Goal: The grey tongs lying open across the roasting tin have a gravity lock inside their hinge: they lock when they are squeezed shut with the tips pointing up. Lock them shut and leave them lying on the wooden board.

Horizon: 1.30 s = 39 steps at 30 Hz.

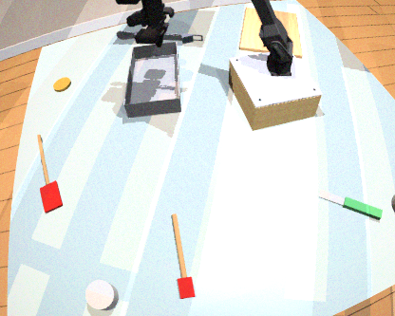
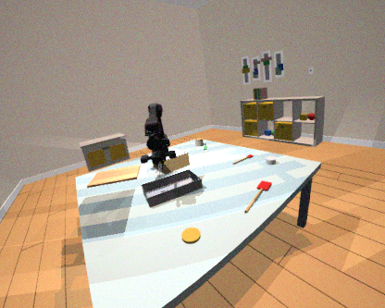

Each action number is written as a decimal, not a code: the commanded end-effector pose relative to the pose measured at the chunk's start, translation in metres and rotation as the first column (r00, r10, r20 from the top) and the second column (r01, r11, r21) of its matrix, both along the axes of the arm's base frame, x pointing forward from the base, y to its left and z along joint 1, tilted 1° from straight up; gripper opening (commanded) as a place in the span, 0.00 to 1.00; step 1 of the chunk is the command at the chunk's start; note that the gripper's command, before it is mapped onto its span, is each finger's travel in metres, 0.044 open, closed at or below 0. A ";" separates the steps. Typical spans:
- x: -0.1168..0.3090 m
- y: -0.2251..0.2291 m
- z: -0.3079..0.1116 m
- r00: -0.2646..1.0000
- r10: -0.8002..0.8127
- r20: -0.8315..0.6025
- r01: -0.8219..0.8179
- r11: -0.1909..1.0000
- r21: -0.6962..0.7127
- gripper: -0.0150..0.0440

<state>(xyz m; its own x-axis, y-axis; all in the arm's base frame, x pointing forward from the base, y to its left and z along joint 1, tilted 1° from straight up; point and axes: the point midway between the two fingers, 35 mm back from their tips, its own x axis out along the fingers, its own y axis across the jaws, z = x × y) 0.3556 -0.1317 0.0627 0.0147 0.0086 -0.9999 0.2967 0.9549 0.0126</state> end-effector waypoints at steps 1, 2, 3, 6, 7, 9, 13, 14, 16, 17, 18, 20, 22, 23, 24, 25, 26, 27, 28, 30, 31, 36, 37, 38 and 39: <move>-0.009 -0.029 0.002 0.997 -0.071 0.005 0.071 0.997 -0.009 0.00; -0.011 -0.035 0.002 0.996 -0.086 0.005 0.086 0.996 -0.009 0.00; -0.014 -0.041 0.002 0.995 -0.102 0.004 0.102 0.995 -0.010 0.00; -0.023 -0.059 0.002 0.989 -0.148 0.004 0.148 0.989 -0.010 0.00; -0.026 -0.065 0.002 0.986 -0.164 0.004 0.164 0.986 -0.010 0.00; -0.032 -0.076 0.002 0.980 -0.198 0.007 0.198 0.980 -0.011 0.00; -0.046 -0.100 0.002 0.966 -0.258 0.006 0.258 0.966 -0.012 0.00; -0.049 -0.104 0.002 0.961 -0.278 0.008 0.278 0.961 -0.010 0.00; -0.056 -0.115 0.002 0.952 -0.305 0.007 0.305 0.952 -0.010 0.00; -0.060 -0.120 0.002 0.948 -0.318 0.006 0.318 0.948 -0.010 0.00; -0.064 -0.125 0.002 0.943 -0.332 0.006 0.332 0.943 -0.011 0.00; -0.073 -0.135 0.002 0.934 -0.358 0.004 0.358 0.934 -0.011 0.00; -0.081 -0.145 0.002 0.923 -0.385 0.004 0.385 0.923 -0.012 0.00; -0.086 -0.150 0.002 0.917 -0.398 0.003 0.398 0.917 -0.012 0.00; -0.090 -0.154 0.002 0.911 -0.412 0.003 0.412 0.911 -0.012 0.00; -0.095 -0.159 0.002 0.905 -0.425 0.003 0.425 0.905 -0.013 0.00; -0.100 -0.164 0.002 0.899 -0.438 0.003 0.438 0.899 -0.013 0.00; -0.104 -0.168 0.002 0.893 -0.451 0.002 0.451 0.892 -0.013 0.00; -0.109 -0.173 0.003 0.886 -0.464 0.002 0.464 0.886 -0.013 0.00; -0.119 -0.181 0.003 0.872 -0.489 0.001 0.489 0.872 -0.014 0.00; -0.123 -0.185 0.003 0.866 -0.500 0.001 0.499 0.866 -0.014 0.00; -0.127 -0.188 0.003 0.860 -0.510 0.001 0.510 0.860 -0.014 0.00; -0.129 -0.190 0.003 0.858 -0.514 0.001 0.514 0.858 -0.015 0.00; -0.132 -0.192 0.003 0.854 -0.521 0.001 0.521 0.854 -0.015 0.00; -0.134 -0.193 0.002 0.853 -0.522 0.000 0.522 0.853 -0.014 0.00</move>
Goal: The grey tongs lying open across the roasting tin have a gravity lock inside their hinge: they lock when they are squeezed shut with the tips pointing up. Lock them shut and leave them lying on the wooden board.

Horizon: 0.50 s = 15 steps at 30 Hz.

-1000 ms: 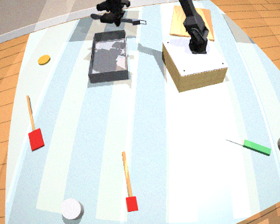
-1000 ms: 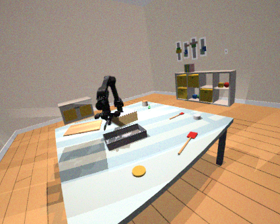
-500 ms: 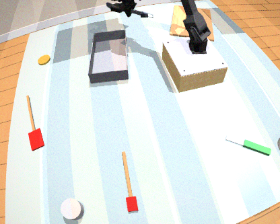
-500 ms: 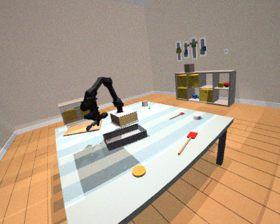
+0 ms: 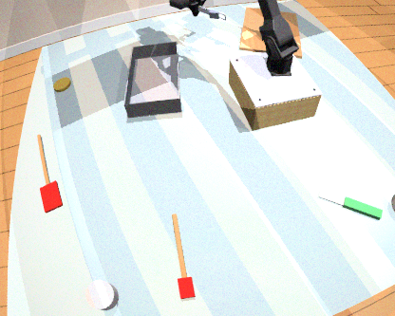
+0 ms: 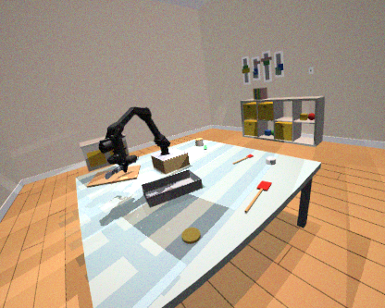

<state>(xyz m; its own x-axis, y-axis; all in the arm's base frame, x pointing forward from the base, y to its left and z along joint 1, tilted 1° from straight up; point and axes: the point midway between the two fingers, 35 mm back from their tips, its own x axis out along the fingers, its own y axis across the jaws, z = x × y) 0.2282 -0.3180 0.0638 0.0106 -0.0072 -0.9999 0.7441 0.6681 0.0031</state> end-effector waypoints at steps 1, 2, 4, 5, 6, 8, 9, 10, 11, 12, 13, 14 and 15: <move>-0.009 -0.008 0.001 1.000 -0.014 0.000 0.014 1.000 -0.004 0.00; -0.013 -0.011 0.001 1.000 -0.024 0.000 0.024 1.000 -0.004 0.00; -0.022 -0.017 0.001 0.999 -0.051 -0.001 0.051 0.999 -0.005 0.00; -0.028 -0.021 0.002 0.998 -0.066 0.000 0.066 0.998 -0.008 0.00; -0.034 -0.025 0.002 0.997 -0.082 -0.001 0.082 0.997 -0.009 0.00; -0.046 -0.032 0.002 0.993 -0.114 -0.001 0.114 0.993 -0.010 0.00; -0.052 -0.035 0.002 0.992 -0.130 -0.002 0.130 0.992 -0.010 0.00; -0.058 -0.039 0.002 0.989 -0.145 -0.002 0.145 0.989 -0.011 0.00; -0.064 -0.041 0.002 0.986 -0.164 -0.001 0.164 0.986 -0.011 0.00; -0.070 -0.045 0.002 0.984 -0.179 -0.001 0.179 0.984 -0.012 0.00; -0.076 -0.048 0.002 0.981 -0.195 -0.002 0.195 0.981 -0.012 0.00; -0.083 -0.050 0.002 0.978 -0.210 -0.002 0.210 0.978 -0.012 0.00; -0.089 -0.053 0.002 0.974 -0.226 -0.002 0.226 0.974 -0.013 0.00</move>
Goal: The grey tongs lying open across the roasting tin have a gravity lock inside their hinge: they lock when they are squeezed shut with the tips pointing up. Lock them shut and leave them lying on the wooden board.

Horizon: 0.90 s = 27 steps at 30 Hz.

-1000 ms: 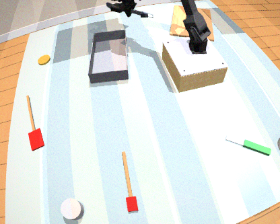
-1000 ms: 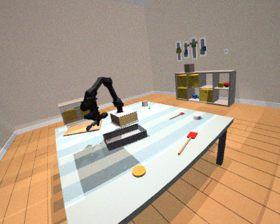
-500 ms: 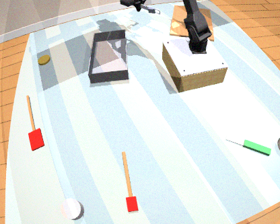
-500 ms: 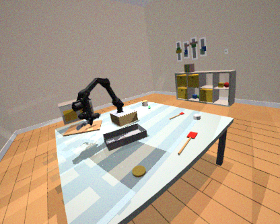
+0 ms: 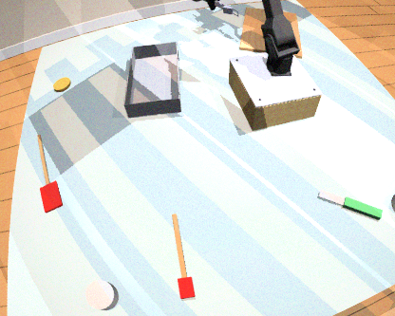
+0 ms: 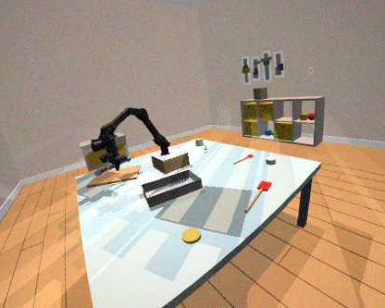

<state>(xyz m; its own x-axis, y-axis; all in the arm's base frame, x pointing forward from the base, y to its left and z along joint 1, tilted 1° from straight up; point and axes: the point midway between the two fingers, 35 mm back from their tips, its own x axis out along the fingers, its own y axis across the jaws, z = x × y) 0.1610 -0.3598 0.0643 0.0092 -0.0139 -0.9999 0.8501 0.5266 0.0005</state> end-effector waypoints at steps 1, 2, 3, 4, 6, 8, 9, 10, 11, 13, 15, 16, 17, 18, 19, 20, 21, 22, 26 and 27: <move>-0.028 -0.014 0.002 0.998 -0.066 -0.005 0.066 0.998 -0.008 0.00; -0.035 -0.017 0.002 0.997 -0.082 -0.005 0.082 0.997 -0.008 0.00; -0.041 -0.019 0.002 0.995 -0.099 -0.004 0.099 0.995 -0.007 0.00; -0.048 -0.021 0.002 0.993 -0.115 -0.005 0.115 0.993 -0.007 0.00; -0.061 -0.025 0.002 0.989 -0.146 -0.006 0.146 0.989 -0.008 0.00; -0.074 -0.029 0.002 0.985 -0.175 -0.007 0.175 0.985 -0.010 0.00; -0.081 -0.031 0.002 0.982 -0.191 -0.007 0.191 0.982 -0.010 0.00; -0.088 -0.032 0.003 0.978 -0.206 -0.007 0.206 0.978 -0.011 0.00; -0.095 -0.034 0.003 0.975 -0.222 -0.008 0.222 0.975 -0.011 0.00; -0.109 -0.037 0.003 0.968 -0.252 -0.009 0.252 0.968 -0.011 0.00; -0.122 -0.039 0.003 0.960 -0.281 -0.009 0.280 0.960 -0.013 0.00; -0.129 -0.040 0.003 0.956 -0.293 -0.009 0.293 0.956 -0.014 0.00; -0.136 -0.040 0.003 0.951 -0.308 -0.009 0.308 0.951 -0.014 0.00; -0.142 -0.041 0.003 0.947 -0.322 -0.010 0.322 0.947 -0.014 0.00; -0.149 -0.042 0.003 0.942 -0.337 -0.010 0.337 0.942 -0.014 0.00; -0.156 -0.042 0.003 0.936 -0.351 -0.011 0.351 0.936 -0.015 0.00; -0.162 -0.042 0.003 0.931 -0.366 -0.011 0.365 0.931 -0.015 0.00; -0.169 -0.042 0.003 0.925 -0.380 -0.012 0.380 0.925 -0.015 0.00; -0.196 -0.042 0.004 0.900 -0.436 -0.014 0.435 0.900 -0.015 0.00; -0.203 -0.041 0.004 0.894 -0.448 -0.015 0.448 0.894 -0.016 0.00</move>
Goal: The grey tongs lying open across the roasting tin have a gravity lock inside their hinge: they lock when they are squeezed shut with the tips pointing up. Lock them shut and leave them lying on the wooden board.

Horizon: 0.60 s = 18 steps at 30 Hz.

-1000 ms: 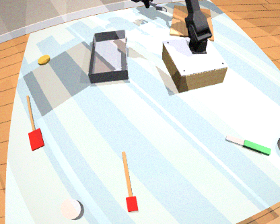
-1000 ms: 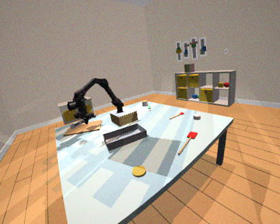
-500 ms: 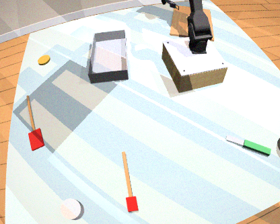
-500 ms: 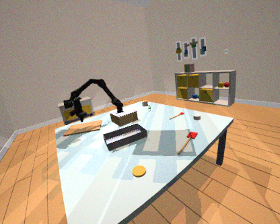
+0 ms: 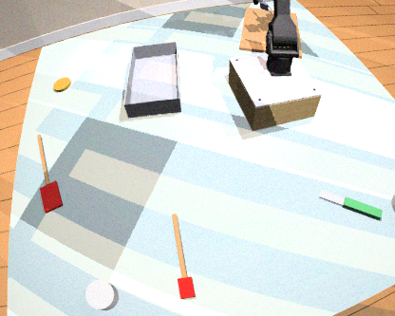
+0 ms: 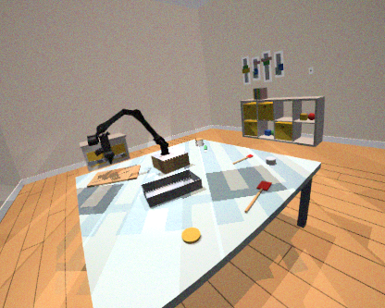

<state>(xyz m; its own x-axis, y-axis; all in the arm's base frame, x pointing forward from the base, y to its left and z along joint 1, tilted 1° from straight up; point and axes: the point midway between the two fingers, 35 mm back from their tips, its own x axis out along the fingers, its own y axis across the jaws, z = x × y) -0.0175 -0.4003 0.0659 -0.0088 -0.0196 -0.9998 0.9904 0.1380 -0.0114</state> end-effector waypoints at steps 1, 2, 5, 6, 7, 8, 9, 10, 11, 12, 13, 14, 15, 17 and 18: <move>-0.032 0.000 0.002 0.998 -0.064 -0.009 0.064 0.998 -0.005 0.00; -0.038 0.000 0.002 0.997 -0.079 -0.009 0.079 0.997 -0.005 0.00; -0.059 0.003 0.003 0.992 -0.126 -0.011 0.126 0.992 -0.005 0.00; -0.065 0.004 0.003 0.990 -0.141 -0.011 0.141 0.990 -0.005 0.00; -0.071 0.005 0.003 0.988 -0.153 -0.011 0.153 0.988 -0.005 0.00; -0.074 0.006 0.003 0.987 -0.161 -0.012 0.161 0.987 -0.005 0.00; -0.075 0.006 0.003 0.987 -0.163 -0.012 0.163 0.987 -0.005 0.00; -0.075 0.006 0.003 0.987 -0.163 -0.012 0.163 0.987 -0.005 0.00; -0.075 0.006 0.003 0.987 -0.163 -0.012 0.163 0.987 -0.005 0.00; -0.075 0.006 0.003 0.987 -0.163 -0.012 0.163 0.987 -0.005 0.00; -0.075 0.006 0.003 0.987 -0.163 -0.012 0.163 0.987 -0.005 0.00; -0.075 0.006 0.003 0.987 -0.163 -0.012 0.163 0.987 -0.005 0.00; -0.075 0.006 0.003 0.986 -0.164 -0.011 0.164 0.986 -0.007 0.00; -0.076 0.005 0.001 0.986 -0.166 -0.008 0.166 0.986 -0.021 0.00; -0.076 0.004 0.000 0.986 -0.168 -0.006 0.168 0.985 -0.032 0.00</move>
